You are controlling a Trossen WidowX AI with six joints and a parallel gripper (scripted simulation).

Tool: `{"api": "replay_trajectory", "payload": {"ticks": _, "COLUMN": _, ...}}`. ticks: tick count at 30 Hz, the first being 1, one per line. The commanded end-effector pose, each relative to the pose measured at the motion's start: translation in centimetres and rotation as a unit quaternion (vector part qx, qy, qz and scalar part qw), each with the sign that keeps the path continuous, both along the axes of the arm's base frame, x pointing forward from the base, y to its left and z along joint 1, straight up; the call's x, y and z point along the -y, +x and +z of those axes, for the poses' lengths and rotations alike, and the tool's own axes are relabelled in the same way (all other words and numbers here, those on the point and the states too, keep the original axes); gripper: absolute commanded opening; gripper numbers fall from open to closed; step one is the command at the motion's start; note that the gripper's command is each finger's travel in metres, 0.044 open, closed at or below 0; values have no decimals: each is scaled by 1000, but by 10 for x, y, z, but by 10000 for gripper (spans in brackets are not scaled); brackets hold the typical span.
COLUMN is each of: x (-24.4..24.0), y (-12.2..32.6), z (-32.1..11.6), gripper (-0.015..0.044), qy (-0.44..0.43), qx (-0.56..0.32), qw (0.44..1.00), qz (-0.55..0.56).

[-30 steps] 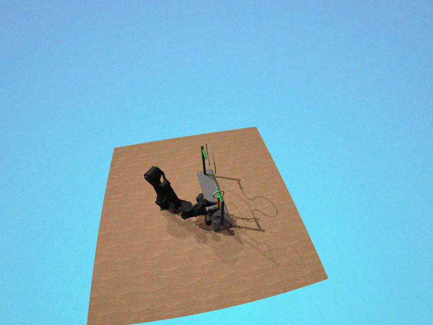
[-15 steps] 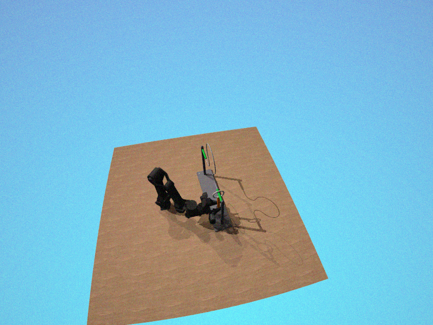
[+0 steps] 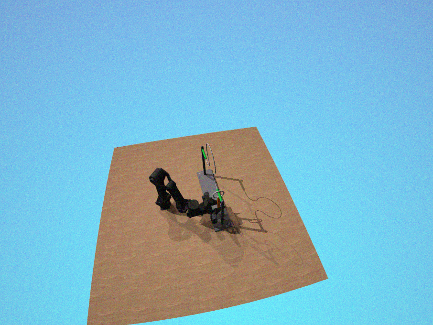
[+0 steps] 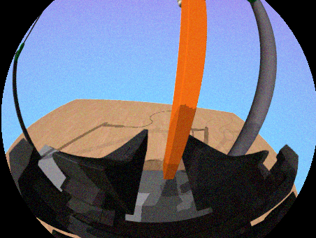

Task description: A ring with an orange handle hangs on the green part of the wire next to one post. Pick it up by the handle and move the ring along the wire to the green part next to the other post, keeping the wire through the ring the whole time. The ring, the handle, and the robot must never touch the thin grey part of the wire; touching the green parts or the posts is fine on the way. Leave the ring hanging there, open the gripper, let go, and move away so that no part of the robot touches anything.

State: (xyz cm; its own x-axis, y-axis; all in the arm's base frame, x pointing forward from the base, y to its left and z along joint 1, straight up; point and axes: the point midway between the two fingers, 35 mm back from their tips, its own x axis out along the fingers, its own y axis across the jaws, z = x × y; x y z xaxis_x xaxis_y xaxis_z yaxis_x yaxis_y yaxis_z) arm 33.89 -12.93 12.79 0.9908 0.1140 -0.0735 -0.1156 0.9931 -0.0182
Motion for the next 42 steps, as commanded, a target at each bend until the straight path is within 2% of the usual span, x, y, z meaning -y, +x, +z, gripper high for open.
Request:
{"api": "replay_trajectory", "payload": {"ticks": 1, "x": 2, "y": 2, "z": 1, "gripper": 160, "qy": 1, "qx": 2, "qw": 1000, "qz": -3}}
{"api": "replay_trajectory", "payload": {"ticks": 16, "x": 2, "y": 2, "z": 1, "gripper": 160, "qy": 1, "qx": 2, "qw": 1000, "qz": -3}}
{"api": "replay_trajectory", "payload": {"ticks": 21, "x": 0, "y": 0, "z": 0, "gripper": 29, "qy": 0, "qx": 0, "qw": 1000, "qz": 0}}
{"api": "replay_trajectory", "payload": {"ticks": 23, "x": 0, "y": 0, "z": 0, "gripper": 15, "qy": 0, "qx": 0, "qw": 1000, "qz": 0}}
{"api": "replay_trajectory", "payload": {"ticks": 29, "x": 0, "y": 0, "z": 0, "gripper": -142, "qy": 0, "qx": 0, "qw": 1000, "qz": 0}}
{"api": "replay_trajectory", "payload": {"ticks": 42, "x": 1, "y": 1, "z": 11, "gripper": -150, "qy": 0, "qx": 0, "qw": 1000, "qz": 0}}
